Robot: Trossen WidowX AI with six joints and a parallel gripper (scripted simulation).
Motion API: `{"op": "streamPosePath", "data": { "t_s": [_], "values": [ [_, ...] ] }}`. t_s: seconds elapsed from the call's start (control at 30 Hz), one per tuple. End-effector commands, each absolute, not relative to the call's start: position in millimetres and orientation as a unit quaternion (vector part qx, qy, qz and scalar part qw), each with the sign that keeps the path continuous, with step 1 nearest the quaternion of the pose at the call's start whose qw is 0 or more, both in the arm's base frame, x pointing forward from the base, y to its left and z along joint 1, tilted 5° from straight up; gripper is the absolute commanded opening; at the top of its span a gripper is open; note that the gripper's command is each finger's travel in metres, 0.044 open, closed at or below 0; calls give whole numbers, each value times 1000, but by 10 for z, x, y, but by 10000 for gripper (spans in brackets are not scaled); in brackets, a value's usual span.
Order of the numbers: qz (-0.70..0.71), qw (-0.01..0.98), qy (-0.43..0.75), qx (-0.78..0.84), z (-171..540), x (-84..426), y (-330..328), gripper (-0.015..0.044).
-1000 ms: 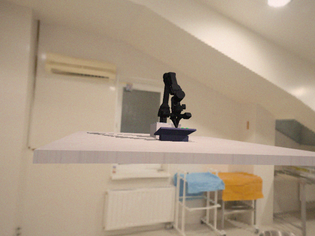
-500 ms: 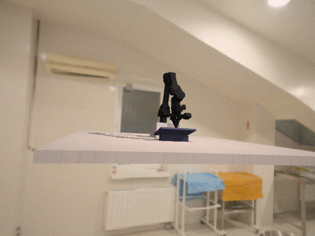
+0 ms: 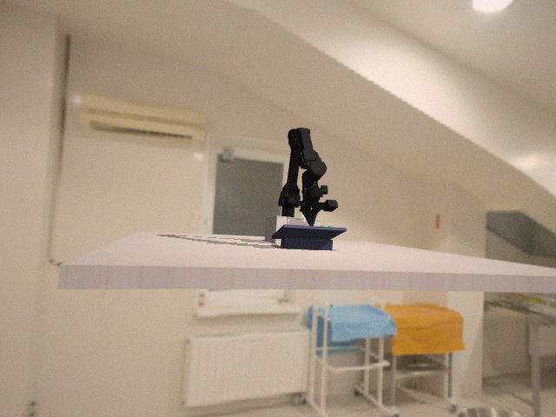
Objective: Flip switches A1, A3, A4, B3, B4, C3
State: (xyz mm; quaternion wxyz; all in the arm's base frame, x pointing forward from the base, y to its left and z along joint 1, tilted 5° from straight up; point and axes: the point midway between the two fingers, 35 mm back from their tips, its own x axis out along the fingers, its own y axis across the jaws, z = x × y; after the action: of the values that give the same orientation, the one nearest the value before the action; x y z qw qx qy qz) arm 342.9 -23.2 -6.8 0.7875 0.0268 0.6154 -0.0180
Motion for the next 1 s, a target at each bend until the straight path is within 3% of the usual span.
{"op": "streamPosePath", "data": {
  "t_s": [0.0, 0.37, 0.57, 0.97],
  "values": [
    [-16, 788, 614, 27, -80, 3437, -228, 0],
    [-16, 788, 614, 27, -94, 3440, -228, 0],
    [-16, 780, 625, 27, 520, 3318, -235, 0],
    [-17, 780, 625, 25, 540, 3291, -537, 0]
  ]
}}
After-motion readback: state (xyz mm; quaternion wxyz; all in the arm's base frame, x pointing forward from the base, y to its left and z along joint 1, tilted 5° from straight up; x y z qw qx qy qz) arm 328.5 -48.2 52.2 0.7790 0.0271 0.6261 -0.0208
